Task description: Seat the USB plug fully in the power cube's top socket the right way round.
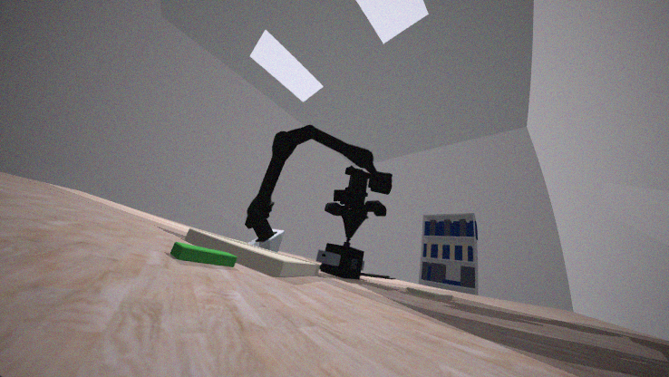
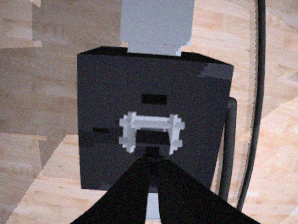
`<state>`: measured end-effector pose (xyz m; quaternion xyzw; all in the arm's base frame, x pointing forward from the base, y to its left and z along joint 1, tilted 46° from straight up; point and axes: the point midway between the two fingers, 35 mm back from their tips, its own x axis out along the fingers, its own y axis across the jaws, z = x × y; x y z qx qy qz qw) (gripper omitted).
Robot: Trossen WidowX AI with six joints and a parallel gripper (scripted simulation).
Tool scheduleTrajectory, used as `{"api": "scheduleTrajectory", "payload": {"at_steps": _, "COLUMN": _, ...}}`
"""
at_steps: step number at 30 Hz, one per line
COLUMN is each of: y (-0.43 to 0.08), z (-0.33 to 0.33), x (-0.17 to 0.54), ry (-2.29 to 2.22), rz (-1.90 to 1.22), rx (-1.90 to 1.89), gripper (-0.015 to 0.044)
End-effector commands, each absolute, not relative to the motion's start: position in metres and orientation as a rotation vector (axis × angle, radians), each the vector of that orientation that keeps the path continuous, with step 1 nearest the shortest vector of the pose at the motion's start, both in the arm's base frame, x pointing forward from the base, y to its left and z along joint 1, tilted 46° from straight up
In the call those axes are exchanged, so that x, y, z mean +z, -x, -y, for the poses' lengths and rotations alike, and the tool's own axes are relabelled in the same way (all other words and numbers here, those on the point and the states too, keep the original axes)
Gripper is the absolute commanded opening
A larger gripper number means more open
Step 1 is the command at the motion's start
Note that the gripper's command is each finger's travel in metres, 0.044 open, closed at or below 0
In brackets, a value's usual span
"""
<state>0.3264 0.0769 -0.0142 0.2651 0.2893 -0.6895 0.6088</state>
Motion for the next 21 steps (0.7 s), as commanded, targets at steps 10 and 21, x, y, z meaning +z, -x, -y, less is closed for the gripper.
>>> {"api": "scheduleTrajectory", "payload": {"at_steps": 10, "y": -0.3264, "z": -0.0769, "x": -0.0143, "ry": -0.612, "rz": -0.668, "rx": -1.593, "gripper": 0.0079}}
{"api": "scheduleTrajectory", "payload": {"at_steps": 21, "y": -0.3264, "z": -0.0769, "x": -0.0143, "ry": -0.612, "rz": -0.668, "rx": -1.593, "gripper": 0.0095}}
